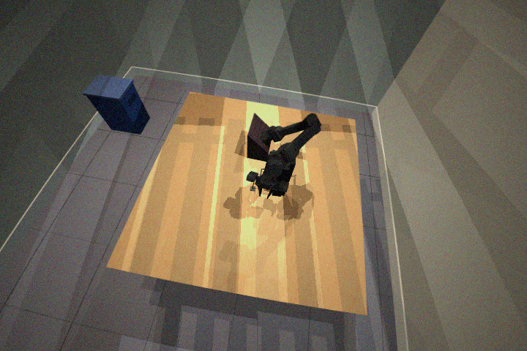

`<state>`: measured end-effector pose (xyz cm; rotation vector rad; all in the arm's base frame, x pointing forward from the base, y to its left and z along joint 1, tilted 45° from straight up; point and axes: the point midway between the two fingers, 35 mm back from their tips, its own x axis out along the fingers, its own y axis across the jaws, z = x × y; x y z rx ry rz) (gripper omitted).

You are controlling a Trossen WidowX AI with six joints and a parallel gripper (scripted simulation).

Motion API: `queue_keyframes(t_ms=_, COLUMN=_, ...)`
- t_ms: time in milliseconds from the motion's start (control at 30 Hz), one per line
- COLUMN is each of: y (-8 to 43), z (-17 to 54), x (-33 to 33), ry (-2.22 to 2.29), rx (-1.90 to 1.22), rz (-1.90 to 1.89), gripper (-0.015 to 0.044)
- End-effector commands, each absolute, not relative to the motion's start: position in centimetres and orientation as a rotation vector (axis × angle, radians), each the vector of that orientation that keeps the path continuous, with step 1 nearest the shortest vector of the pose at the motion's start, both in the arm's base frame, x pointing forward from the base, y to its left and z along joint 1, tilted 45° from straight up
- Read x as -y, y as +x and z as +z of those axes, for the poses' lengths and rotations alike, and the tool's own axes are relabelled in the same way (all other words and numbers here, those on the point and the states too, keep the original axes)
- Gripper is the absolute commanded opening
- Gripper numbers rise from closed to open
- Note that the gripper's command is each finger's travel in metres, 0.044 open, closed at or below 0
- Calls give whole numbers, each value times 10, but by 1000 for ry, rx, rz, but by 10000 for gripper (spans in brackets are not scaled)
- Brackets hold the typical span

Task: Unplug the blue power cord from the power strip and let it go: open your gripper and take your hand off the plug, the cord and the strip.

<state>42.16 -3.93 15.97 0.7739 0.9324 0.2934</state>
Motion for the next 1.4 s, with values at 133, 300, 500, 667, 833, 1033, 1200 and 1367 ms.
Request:
queue_keyframes(t_ms=133, y=334, z=67, x=36, ry=1424, rx=-1507, rz=-256, gripper=160)
queue_keyframes(t_ms=300, y=286, z=49, x=28, ry=1674, rx=-1754, rz=-619, gripper=160)
queue_keyframes(t_ms=500, y=284, z=49, x=28, ry=1681, rx=-1761, rz=-632, gripper=160)
queue_keyframes(t_ms=667, y=284, z=49, x=28, ry=1681, rx=-1761, rz=-632, gripper=160)
queue_keyframes(t_ms=833, y=286, z=50, x=27, ry=1681, rx=-1761, rz=-632, gripper=160)
queue_keyframes(t_ms=1033, y=285, z=54, x=23, ry=1681, rx=-1761, rz=-632, gripper=160)
queue_keyframes(t_ms=1200, y=284, z=59, x=18, ry=1681, rx=-1761, rz=-632, gripper=160)
queue_keyframes(t_ms=1367, y=283, z=65, x=12, ry=1682, rx=-1762, rz=-632, gripper=160)
